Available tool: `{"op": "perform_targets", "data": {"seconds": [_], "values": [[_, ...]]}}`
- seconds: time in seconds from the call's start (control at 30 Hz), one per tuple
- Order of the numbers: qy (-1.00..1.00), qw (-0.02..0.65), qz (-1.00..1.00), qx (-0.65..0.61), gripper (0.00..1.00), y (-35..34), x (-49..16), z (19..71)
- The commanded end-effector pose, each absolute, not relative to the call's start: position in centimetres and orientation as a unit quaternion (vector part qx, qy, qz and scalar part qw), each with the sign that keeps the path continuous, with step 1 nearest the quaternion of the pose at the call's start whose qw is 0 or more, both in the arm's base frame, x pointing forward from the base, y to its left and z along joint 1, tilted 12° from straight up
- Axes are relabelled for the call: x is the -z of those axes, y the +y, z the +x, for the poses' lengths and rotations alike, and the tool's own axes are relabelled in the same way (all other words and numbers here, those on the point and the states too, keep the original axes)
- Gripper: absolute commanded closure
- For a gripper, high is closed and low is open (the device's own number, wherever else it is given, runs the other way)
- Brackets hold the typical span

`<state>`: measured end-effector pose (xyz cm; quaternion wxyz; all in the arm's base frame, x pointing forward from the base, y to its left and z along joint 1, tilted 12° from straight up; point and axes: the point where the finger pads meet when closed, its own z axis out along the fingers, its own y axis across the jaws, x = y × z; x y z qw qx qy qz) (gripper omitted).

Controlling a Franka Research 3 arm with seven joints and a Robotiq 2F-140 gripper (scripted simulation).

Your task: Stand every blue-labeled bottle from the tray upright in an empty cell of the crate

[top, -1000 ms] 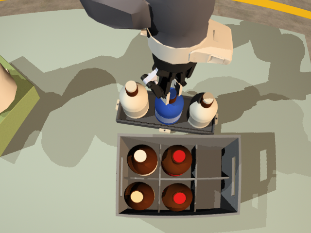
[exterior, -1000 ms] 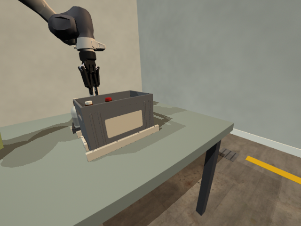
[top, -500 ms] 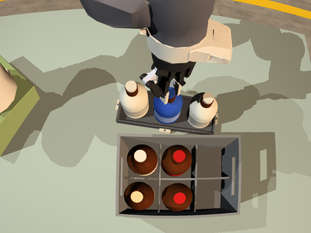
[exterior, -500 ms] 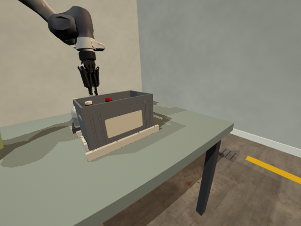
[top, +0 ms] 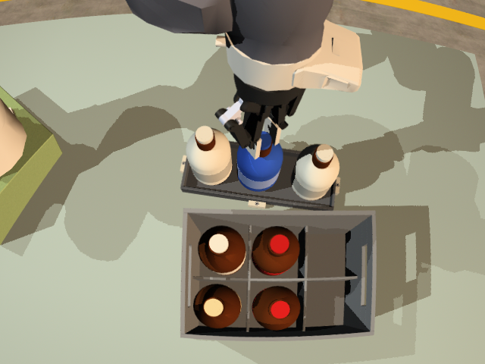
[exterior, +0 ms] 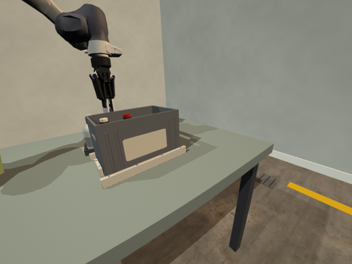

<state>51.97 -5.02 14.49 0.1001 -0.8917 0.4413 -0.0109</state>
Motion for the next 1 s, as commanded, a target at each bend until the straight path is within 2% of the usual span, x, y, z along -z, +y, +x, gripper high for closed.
{"op": "perform_targets", "data": {"seconds": [0.0, 0.97], "values": [[0.443, 0.102, -0.891, 0.015, 1.00, -5.4, -15.5, 52.2], [0.443, 0.102, -0.891, 0.015, 1.00, -5.6, -17.0, 51.9]]}}
